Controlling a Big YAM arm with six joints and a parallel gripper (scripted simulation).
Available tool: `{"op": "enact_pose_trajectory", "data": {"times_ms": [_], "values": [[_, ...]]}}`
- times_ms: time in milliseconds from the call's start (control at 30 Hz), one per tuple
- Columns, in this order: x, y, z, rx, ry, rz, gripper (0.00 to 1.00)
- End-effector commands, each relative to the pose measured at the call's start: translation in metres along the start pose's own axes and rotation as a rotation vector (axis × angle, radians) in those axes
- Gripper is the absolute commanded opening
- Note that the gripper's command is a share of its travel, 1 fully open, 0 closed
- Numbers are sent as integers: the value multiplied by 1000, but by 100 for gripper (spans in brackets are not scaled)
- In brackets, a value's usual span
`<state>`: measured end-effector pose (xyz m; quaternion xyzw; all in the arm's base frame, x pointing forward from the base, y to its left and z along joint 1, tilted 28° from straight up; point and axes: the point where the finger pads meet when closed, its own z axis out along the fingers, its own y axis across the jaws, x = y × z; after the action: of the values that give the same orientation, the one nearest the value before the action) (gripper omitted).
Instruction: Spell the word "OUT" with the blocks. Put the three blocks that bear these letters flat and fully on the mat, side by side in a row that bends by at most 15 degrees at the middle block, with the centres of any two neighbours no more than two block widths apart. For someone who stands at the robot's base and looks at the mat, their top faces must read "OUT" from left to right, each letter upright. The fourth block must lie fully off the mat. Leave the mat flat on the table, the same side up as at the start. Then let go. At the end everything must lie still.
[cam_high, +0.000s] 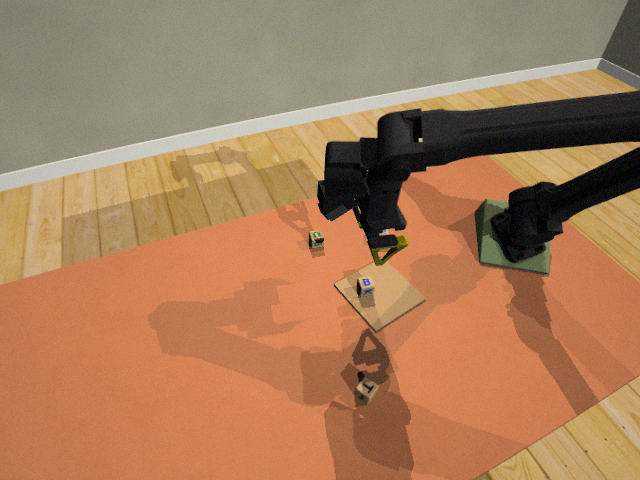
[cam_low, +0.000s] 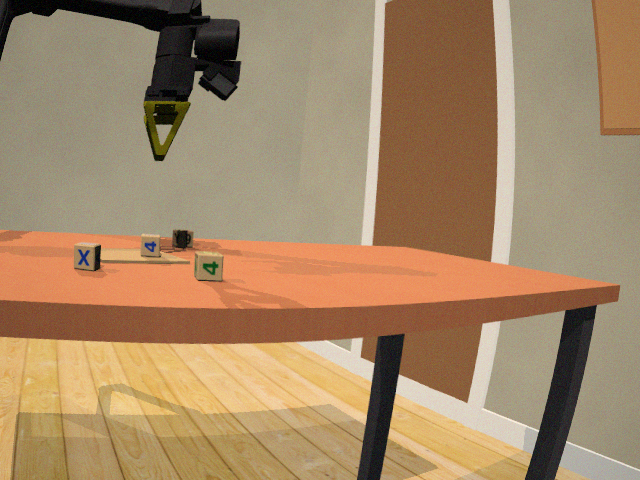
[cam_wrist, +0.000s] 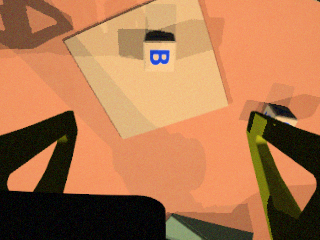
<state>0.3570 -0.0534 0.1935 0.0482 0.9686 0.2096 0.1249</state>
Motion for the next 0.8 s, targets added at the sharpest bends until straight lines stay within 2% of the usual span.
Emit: {"op": "enact_pose_trajectory", "data": {"times_ms": [0, 67, 133, 167, 200, 267, 333, 400, 767], "values": [[-1, 3, 41, -7, 21, 8, 100], [0, 3, 52, -9, 21, 8, 100], [0, 3, 52, -9, 21, 8, 100], [-10, 5, 46, -6, 1, -3, 100], [-22, 8, 37, -2, -24, -15, 64], [-23, 8, 25, 6, -57, -17, 64], [-23, 8, 25, 5, -56, -16, 64], [-16, 5, 32, 1, -32, -4, 64], [-16, 5, 32, 1, -31, -8, 64]]}}
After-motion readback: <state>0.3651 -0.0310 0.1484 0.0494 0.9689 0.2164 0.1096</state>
